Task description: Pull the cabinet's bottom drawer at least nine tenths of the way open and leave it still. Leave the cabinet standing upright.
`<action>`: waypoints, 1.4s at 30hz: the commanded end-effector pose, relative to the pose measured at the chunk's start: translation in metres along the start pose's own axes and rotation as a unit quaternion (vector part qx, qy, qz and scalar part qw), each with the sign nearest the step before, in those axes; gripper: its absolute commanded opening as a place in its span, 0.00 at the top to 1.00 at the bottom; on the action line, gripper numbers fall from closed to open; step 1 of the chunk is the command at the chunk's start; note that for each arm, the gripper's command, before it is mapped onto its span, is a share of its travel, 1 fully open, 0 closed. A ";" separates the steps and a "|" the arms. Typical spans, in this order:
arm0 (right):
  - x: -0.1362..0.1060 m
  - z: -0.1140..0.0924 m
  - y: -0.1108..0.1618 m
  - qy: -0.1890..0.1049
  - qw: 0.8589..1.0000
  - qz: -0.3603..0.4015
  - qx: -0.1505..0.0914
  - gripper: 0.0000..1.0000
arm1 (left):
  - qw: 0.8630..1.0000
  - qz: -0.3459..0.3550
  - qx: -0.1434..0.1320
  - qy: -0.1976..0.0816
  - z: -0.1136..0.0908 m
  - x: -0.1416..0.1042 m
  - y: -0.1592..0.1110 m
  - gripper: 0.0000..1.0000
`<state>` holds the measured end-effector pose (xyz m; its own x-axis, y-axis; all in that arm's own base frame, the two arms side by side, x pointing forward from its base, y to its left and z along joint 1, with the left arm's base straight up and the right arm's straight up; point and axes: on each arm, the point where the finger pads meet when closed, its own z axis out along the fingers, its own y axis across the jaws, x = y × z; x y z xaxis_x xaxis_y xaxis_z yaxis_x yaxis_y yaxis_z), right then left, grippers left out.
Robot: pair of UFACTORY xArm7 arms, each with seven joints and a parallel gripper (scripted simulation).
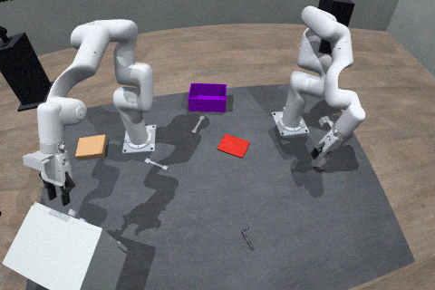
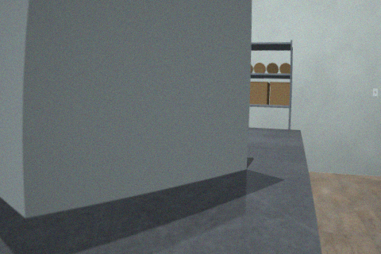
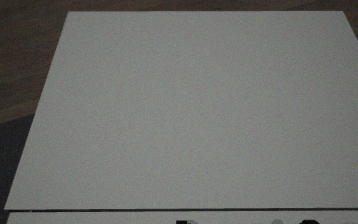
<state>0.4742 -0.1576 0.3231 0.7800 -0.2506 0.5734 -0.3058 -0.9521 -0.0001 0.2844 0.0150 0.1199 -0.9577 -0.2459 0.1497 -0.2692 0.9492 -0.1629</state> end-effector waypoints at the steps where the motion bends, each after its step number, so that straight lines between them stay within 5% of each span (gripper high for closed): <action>1: 0.002 -0.001 0.000 0.002 1.000 0.000 0.000 0.40 | 1.000 0.000 0.000 -0.001 -0.001 -0.001 0.000 0.00; 32: -0.001 0.004 0.000 0.002 1.000 0.000 0.000 0.40 | 1.000 0.000 0.000 -0.001 -0.001 -0.001 0.000 0.00; 42: -0.012 0.019 0.000 0.002 1.000 0.000 0.000 0.40 | 1.000 0.000 0.000 -0.001 -0.001 -0.001 0.000 0.00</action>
<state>0.4742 -0.1576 0.3048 0.7802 -0.2507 0.5731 -0.3058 -0.9521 -0.0001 0.2844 0.0150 0.1199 -0.9577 -0.2459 0.1497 -0.2692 0.9492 -0.1629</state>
